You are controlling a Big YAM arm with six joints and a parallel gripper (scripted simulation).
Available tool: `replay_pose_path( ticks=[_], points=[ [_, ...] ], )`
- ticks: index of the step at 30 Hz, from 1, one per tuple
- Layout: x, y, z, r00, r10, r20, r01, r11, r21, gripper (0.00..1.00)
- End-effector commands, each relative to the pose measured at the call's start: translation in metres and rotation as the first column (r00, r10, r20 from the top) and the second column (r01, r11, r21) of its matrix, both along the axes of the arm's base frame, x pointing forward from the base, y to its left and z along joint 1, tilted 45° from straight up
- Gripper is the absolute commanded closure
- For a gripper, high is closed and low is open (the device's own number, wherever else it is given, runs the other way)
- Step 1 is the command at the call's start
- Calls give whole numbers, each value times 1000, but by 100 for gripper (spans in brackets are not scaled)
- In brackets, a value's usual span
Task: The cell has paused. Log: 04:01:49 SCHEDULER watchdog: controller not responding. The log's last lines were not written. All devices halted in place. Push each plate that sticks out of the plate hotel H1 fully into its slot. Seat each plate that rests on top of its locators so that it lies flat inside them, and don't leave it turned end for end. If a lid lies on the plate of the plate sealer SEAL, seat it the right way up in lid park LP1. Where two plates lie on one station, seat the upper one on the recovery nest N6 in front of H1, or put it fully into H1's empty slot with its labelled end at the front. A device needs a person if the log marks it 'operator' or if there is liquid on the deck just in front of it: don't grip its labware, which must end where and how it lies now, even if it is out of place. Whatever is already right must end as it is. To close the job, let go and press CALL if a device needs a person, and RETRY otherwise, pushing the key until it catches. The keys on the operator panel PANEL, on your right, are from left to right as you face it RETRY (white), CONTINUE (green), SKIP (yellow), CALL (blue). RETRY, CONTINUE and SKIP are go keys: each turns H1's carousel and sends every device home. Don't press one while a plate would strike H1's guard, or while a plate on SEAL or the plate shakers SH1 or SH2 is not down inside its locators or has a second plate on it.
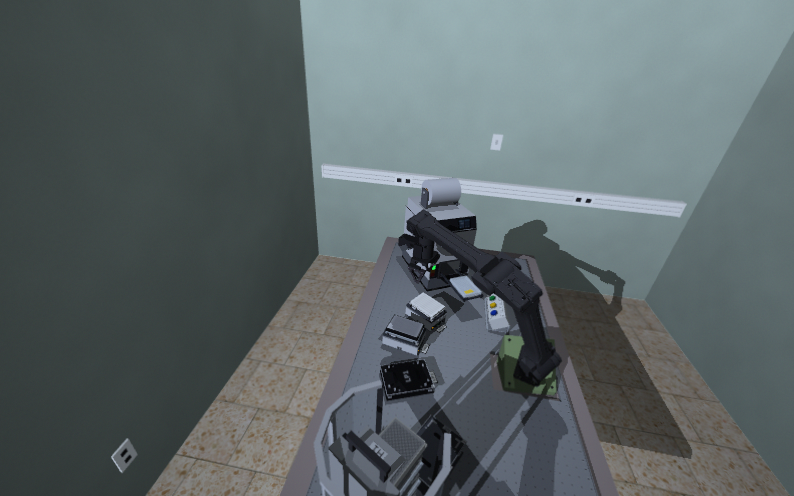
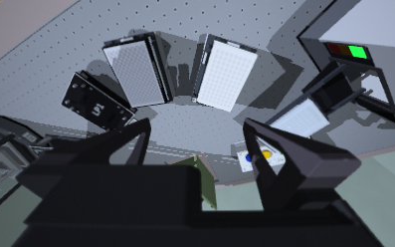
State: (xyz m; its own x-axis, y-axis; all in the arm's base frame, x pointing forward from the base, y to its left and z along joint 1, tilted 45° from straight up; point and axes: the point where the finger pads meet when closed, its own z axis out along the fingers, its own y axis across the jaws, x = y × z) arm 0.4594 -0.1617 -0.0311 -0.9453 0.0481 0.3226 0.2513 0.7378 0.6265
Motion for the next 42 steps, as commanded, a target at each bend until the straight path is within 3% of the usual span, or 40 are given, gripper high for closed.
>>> replay_pose_path(
  ticks=[1,11,24,26,41,42],
  points=[
    [24,-2,9,990,90,106,-89,996,-9,0],
    [24,-2,9,949,217,230,-224,974,7,0],
    [24,-2,9,815,395,424,-435,900,-4,0],
    [24,-2,9,815,395,424,-435,900,-4,0],
    [24,-2,9,574,541,615,-642,763,-72,0],
    [24,-2,9,574,541,615,-642,763,-72,0]
  ],
)
